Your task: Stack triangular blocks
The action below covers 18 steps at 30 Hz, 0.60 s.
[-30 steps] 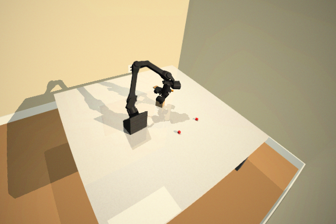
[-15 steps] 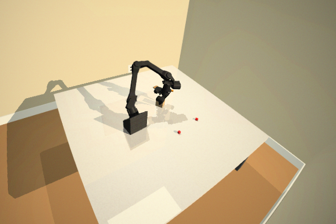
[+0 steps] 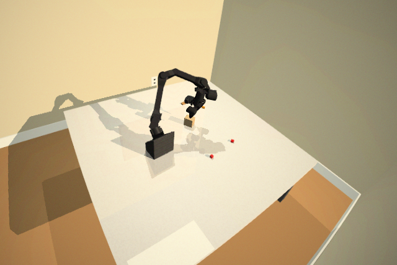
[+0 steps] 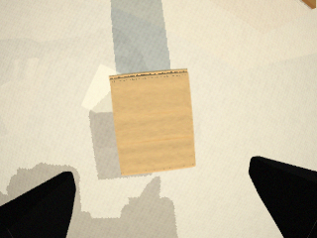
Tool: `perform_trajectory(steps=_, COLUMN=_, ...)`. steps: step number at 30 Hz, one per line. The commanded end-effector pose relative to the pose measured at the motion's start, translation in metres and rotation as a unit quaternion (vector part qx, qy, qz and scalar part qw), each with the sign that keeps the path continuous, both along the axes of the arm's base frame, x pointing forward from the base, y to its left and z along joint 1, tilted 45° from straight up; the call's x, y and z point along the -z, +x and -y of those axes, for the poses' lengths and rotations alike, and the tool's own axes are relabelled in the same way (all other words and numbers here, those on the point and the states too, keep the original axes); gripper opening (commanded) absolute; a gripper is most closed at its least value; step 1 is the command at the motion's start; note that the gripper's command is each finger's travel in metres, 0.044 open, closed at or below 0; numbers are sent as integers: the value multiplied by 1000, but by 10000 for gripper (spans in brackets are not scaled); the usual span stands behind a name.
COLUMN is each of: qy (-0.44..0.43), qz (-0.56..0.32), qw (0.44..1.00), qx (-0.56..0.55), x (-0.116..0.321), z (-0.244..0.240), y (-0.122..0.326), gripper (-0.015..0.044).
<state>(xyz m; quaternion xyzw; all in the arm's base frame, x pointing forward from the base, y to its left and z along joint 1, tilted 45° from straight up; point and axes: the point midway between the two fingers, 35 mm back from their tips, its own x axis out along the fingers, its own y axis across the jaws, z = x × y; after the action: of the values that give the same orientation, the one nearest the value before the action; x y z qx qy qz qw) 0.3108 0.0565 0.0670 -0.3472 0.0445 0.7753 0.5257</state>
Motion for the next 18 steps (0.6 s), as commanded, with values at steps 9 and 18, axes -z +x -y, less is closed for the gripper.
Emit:
perform_trajectory(steps=9, qy=-3, qz=9, qw=1000, qx=28, x=-26, z=40, y=9, gripper=440)
perform_trajectory(steps=18, qy=-3, qz=9, qw=1000, qx=28, x=-26, z=40, y=9, gripper=440)
